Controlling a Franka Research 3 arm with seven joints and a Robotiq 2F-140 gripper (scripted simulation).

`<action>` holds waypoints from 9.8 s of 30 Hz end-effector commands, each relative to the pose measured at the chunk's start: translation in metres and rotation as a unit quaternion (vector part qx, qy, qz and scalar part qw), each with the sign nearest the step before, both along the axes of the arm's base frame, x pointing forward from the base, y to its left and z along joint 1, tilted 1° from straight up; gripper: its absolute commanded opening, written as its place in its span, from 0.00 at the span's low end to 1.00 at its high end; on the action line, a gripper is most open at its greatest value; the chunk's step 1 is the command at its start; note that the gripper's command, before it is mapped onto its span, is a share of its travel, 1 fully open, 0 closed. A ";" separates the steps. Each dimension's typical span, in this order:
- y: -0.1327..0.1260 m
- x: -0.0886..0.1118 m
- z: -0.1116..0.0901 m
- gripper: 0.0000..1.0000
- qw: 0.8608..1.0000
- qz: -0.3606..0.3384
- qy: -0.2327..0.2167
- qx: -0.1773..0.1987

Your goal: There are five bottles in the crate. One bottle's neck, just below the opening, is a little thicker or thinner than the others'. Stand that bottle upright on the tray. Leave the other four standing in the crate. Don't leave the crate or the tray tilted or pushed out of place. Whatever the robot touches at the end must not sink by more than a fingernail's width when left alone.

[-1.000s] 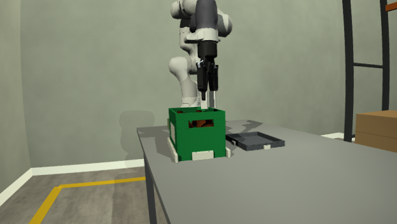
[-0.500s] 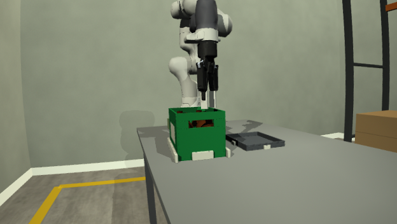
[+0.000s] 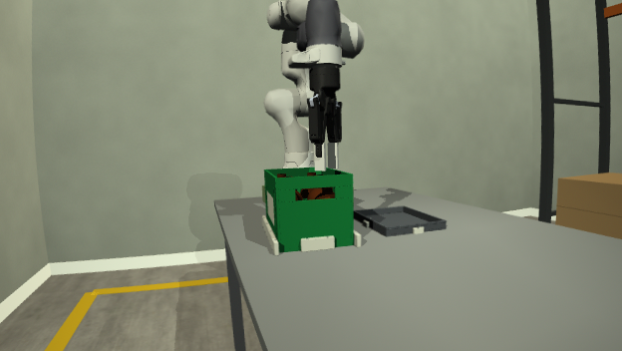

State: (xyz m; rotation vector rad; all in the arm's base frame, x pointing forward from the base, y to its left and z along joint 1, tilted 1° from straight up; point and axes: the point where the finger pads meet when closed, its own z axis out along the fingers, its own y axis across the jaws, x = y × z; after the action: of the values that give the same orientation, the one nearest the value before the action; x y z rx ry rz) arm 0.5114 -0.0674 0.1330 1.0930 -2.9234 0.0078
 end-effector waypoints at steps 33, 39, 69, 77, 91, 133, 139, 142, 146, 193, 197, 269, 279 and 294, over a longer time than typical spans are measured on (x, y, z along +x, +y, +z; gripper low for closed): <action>-0.002 0.000 -0.001 0.44 1.000 -0.001 0.000 0.001; -0.002 0.000 -0.001 0.44 1.000 -0.001 0.000 0.001; -0.002 -0.001 -0.019 0.44 1.000 -0.001 0.000 0.001; -0.002 -0.001 -0.030 0.44 1.000 -0.001 0.000 0.001; -0.002 -0.001 -0.041 0.44 1.000 -0.001 0.000 0.001; -0.002 -0.001 -0.044 0.44 1.000 -0.001 0.000 0.001; -0.002 -0.001 -0.044 0.44 1.000 -0.001 0.000 0.001; -0.002 -0.001 -0.044 0.10 1.000 -0.001 0.000 0.001; -0.002 -0.001 -0.044 0.10 1.000 -0.001 0.000 0.001; -0.002 -0.001 -0.044 0.10 1.000 -0.001 0.000 0.001; -0.002 -0.001 -0.044 0.10 1.000 -0.001 0.000 0.001; -0.001 0.000 0.008 0.44 1.000 -0.001 0.000 0.001; -0.001 0.000 0.032 0.44 1.000 -0.001 0.000 0.001; -0.001 0.000 0.043 0.10 1.000 -0.001 0.000 0.001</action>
State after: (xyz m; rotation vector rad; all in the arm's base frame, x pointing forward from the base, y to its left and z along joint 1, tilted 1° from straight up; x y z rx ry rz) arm 0.5132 -0.0689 0.1748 1.0960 -2.9275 0.0067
